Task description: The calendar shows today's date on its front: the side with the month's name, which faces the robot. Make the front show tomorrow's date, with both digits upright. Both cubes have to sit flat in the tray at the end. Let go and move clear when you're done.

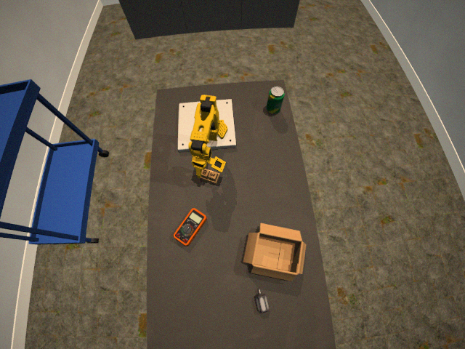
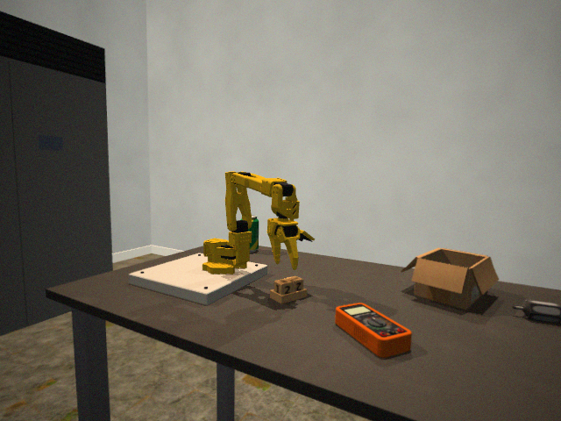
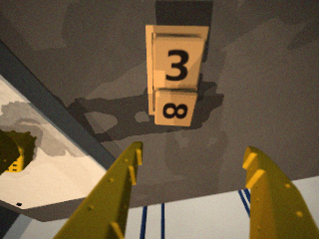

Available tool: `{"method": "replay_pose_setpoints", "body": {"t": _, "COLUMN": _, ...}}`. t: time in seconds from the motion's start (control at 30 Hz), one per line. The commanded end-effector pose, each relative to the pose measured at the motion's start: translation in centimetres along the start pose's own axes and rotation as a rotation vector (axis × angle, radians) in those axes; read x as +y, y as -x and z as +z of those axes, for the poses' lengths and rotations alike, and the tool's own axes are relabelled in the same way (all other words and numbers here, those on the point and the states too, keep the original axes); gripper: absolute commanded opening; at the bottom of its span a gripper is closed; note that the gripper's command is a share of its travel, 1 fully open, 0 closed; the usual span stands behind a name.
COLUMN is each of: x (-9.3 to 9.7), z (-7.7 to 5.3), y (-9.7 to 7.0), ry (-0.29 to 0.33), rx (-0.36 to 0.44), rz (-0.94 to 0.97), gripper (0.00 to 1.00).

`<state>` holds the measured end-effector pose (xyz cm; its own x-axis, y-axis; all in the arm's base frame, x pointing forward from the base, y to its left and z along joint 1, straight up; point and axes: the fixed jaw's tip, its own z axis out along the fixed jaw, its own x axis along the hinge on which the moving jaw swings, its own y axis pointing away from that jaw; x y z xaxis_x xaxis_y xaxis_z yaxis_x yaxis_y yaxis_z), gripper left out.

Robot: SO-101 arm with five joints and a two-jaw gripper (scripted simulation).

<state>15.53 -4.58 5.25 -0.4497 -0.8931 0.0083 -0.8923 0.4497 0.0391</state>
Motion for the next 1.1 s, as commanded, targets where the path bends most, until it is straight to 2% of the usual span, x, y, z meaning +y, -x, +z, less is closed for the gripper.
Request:
{"method": "replay_pose_setpoints", "body": {"t": 0.0, "x": 0.0, "z": -0.4, "y": 0.2, "ry": -0.014, "rx": -0.004, "rz": -0.010, "gripper": 0.36}}
{"method": "replay_pose_setpoints", "body": {"t": 0.3, "x": 0.0, "z": -0.4, "y": 0.2, "ry": -0.016, "rx": -0.004, "rz": 0.006, "gripper": 0.36}}
{"method": "replay_pose_setpoints", "body": {"t": 0.63, "x": 0.4, "z": -0.9, "y": 0.5, "ry": -0.031, "rx": -0.008, "rz": 0.108, "gripper": 0.36}}
{"method": "replay_pose_setpoints", "body": {"t": 1.07, "x": 1.7, "z": -2.5, "y": 1.6, "ry": -0.080, "rx": -0.043, "rz": 0.489, "gripper": 0.36}}
